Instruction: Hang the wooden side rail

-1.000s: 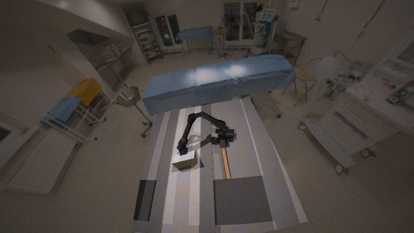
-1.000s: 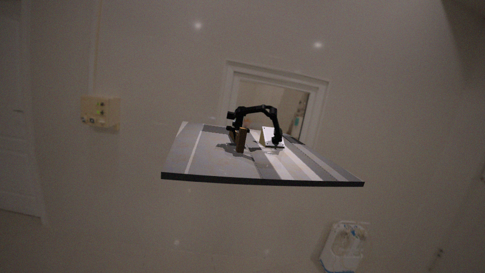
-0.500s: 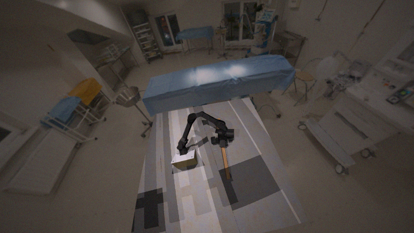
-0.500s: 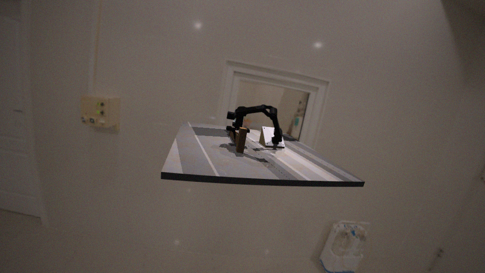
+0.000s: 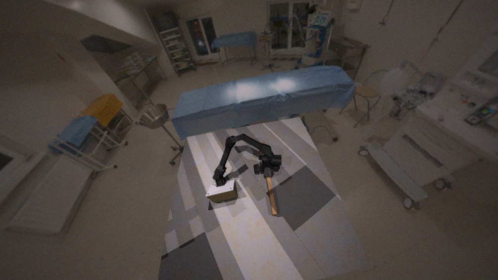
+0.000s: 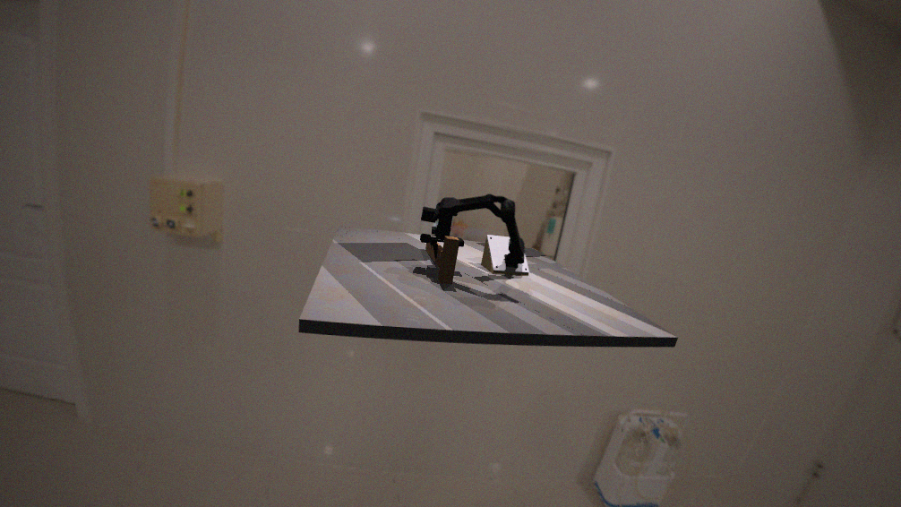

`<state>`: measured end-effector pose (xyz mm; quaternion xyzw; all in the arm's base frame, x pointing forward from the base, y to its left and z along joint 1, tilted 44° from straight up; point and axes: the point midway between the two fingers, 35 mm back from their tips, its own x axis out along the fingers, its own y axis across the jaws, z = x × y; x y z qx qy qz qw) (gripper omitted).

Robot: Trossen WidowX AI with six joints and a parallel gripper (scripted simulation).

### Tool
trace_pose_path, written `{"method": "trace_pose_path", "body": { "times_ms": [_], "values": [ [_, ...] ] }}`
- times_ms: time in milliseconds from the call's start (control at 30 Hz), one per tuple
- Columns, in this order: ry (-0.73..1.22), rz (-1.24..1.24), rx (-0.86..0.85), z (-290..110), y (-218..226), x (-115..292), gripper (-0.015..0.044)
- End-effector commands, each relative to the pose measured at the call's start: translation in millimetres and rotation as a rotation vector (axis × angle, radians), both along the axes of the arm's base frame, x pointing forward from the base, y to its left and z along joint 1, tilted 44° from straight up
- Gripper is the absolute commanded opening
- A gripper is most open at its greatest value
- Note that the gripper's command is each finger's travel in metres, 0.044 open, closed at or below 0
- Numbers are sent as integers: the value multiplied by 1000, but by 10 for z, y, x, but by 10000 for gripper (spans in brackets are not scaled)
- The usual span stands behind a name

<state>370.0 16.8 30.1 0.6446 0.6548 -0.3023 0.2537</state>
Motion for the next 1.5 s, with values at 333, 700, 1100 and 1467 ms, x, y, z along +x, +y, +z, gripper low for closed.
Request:
{"method": "trace_pose_path", "body": {
  "times_ms": [333,700,1100,1467],
  "values": [
    [-2,-8,1,30,1,6,0],
    [-2,-8,1,37,11,9,0],
    [-2,-8,1,47,18,1,0],
    [-2,-8,2,51,31,12,0]
  ]
}}
